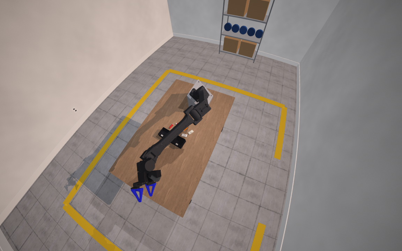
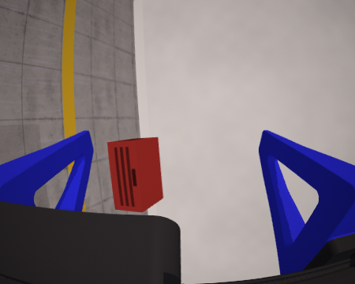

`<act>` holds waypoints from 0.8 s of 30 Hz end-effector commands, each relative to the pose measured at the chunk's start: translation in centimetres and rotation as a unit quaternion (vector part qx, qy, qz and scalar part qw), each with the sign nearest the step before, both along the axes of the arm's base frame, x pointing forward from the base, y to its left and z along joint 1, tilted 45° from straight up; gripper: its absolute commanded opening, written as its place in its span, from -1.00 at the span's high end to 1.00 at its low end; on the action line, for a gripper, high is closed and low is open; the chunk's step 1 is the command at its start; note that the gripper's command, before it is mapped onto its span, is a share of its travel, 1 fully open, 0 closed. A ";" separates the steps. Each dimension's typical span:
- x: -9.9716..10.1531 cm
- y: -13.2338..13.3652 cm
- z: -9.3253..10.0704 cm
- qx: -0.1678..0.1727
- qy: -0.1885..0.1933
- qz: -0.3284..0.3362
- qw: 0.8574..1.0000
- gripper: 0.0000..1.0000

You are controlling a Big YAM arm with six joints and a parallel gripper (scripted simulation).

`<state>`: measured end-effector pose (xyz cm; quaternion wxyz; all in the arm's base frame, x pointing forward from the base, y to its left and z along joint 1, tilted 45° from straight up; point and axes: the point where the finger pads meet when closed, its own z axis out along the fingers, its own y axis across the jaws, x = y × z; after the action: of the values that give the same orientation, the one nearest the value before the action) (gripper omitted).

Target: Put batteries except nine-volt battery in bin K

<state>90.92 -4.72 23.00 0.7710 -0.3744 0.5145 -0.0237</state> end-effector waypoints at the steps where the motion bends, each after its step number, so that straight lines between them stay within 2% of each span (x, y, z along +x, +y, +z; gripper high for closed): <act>1: -0.1 -0.7 0.9 -0.001 -0.006 -0.004 1.000 -1.00; 17: -0.1 -0.7 0.9 -0.001 -0.006 -0.004 1.000 -1.00; 18: 0.0 0.0 0.0 0.000 0.000 0.000 1.000 0.83; 24: 0.0 0.0 0.0 0.000 0.000 0.000 1.000 0.83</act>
<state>90.99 -4.64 22.45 0.7697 -0.3743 0.5168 -0.0219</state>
